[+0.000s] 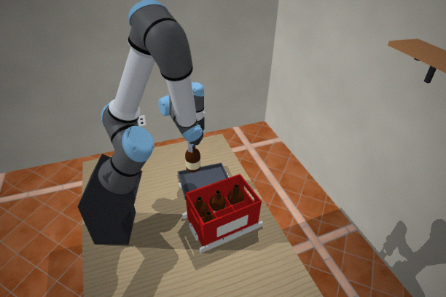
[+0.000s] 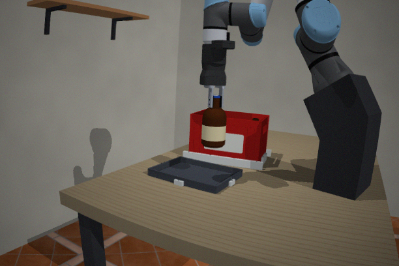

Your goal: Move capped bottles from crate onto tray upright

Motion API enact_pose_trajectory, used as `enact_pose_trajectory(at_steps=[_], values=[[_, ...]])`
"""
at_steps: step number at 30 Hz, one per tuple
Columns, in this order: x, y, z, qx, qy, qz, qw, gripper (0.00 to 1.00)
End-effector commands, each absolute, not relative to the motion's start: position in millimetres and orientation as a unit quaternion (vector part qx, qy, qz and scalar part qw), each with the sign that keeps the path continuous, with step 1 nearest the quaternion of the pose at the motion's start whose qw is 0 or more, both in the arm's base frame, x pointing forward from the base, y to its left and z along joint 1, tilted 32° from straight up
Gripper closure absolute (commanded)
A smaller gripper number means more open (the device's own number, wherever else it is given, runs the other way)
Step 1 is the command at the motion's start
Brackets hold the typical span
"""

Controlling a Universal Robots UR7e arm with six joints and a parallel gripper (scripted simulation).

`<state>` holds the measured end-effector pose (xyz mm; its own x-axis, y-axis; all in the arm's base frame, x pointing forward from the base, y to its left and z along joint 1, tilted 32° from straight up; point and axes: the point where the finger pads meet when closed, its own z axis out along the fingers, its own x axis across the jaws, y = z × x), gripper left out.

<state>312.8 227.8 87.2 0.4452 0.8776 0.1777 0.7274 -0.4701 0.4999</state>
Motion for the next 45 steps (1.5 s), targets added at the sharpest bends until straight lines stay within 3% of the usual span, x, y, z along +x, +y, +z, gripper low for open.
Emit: enact_pose_trajectory(at_steps=[1, 45], values=[[315, 228, 85, 0.831, 0.483, 0.213, 0.178, 1.00], [350, 221, 31, 0.830, 0.483, 0.214, 0.178, 1.00]])
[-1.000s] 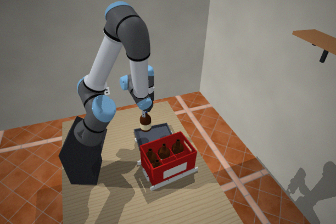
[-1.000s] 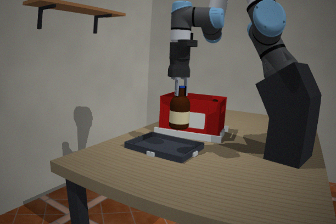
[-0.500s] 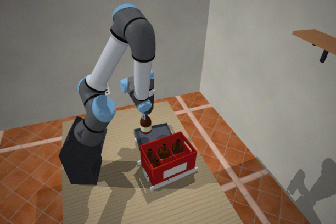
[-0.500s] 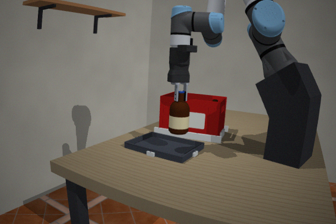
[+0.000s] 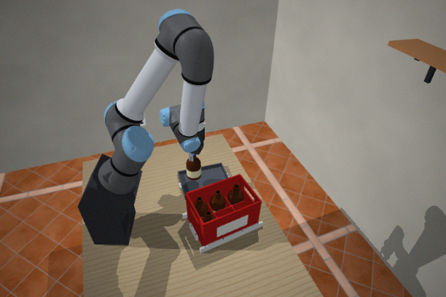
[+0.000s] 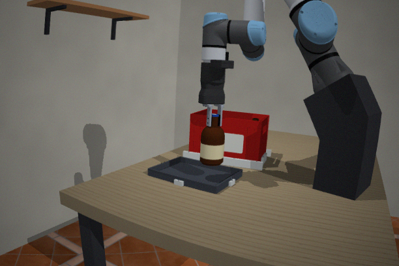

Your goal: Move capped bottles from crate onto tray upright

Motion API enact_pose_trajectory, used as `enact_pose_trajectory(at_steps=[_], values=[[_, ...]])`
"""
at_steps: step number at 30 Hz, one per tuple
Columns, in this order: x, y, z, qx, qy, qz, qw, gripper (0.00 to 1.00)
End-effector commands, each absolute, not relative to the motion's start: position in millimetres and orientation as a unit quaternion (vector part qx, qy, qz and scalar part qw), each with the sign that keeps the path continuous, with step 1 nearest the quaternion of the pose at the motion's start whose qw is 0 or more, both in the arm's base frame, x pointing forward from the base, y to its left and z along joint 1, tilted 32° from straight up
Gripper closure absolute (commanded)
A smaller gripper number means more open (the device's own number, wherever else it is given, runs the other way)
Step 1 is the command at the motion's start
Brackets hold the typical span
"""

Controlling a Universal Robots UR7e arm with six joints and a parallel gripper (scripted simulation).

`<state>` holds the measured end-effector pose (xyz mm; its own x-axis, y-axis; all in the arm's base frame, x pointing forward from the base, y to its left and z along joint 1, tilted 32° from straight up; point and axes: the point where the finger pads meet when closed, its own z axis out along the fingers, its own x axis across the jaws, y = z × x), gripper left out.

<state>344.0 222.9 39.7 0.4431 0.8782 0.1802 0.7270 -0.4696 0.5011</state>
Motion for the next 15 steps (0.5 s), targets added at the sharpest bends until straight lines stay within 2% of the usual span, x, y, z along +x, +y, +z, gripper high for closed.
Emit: enact_pose_trajectory(at_steps=[1, 15], values=[[351, 221, 29, 0.830, 0.482, 0.214, 0.178, 1.00], [358, 220, 18, 0.830, 0.483, 0.214, 0.178, 1.00]])
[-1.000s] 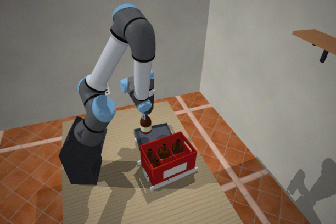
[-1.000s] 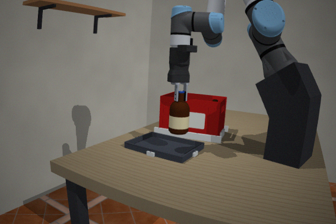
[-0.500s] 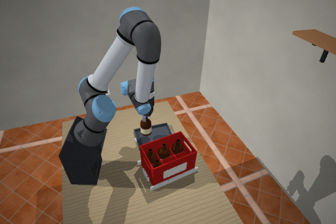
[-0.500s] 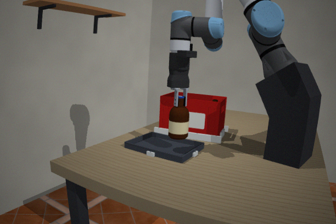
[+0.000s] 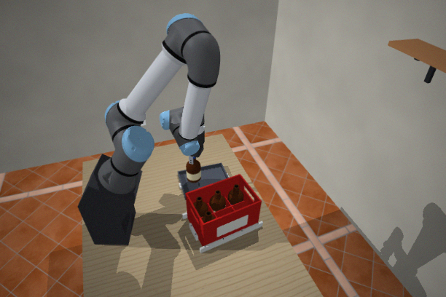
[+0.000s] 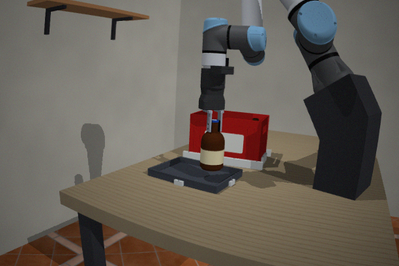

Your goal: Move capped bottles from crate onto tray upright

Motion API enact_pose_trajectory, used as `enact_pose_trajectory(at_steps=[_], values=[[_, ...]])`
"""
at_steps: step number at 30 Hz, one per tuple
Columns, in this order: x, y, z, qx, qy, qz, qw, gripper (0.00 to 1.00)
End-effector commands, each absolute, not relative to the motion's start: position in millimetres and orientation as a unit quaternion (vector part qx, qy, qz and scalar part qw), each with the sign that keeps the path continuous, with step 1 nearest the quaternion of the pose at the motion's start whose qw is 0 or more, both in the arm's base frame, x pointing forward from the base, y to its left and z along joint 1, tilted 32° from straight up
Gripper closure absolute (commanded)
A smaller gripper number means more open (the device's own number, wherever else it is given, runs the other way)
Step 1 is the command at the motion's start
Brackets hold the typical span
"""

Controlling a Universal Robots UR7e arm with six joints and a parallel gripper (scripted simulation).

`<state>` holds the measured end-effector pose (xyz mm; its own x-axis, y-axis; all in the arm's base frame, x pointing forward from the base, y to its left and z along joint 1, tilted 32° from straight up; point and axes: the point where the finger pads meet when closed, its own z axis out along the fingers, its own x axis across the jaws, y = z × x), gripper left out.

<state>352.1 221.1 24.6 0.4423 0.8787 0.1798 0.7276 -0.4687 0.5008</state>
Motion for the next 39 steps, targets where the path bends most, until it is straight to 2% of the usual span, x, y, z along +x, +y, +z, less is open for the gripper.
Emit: enact_pose_trajectory(at_steps=[1, 39], values=[[358.8, 219.4, 16.4, 0.830, 0.483, 0.214, 0.178, 1.00], [364.5, 218.7, 6.6, 0.830, 0.482, 0.214, 0.178, 1.00]])
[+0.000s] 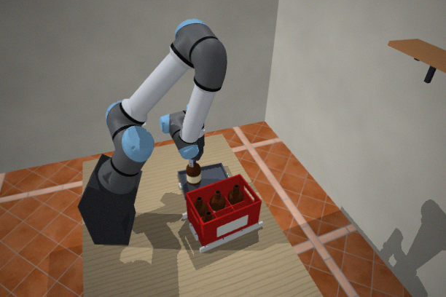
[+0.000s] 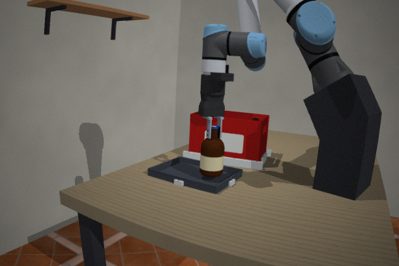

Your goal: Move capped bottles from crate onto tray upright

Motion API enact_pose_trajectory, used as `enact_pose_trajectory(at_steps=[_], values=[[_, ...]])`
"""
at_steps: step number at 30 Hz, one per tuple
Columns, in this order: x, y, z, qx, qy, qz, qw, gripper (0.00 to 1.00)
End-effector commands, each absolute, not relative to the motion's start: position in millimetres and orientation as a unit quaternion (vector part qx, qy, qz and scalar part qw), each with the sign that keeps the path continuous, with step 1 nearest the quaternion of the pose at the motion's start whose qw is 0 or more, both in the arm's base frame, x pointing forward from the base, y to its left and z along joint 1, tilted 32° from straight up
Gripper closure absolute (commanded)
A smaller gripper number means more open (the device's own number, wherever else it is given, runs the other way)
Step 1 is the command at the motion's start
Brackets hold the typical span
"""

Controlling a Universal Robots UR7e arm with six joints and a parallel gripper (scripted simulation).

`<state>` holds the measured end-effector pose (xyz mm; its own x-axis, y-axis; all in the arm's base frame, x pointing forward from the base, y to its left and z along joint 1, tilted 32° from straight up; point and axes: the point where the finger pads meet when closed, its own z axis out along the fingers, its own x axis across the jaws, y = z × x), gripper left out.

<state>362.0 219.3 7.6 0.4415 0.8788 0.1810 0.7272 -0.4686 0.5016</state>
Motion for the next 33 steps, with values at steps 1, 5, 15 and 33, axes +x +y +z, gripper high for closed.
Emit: enact_pose_trajectory(at_steps=[1, 5, 15, 33], values=[[364.5, 218.7, 6.6, 0.830, 0.482, 0.214, 0.178, 1.00], [363.4, 219.1, 6.5, 0.830, 0.483, 0.214, 0.178, 1.00], [366.2, 218.3, 3.6, 0.830, 0.483, 0.214, 0.178, 1.00], [368.5, 217.9, 0.0, 0.830, 0.482, 0.214, 0.178, 1.00]])
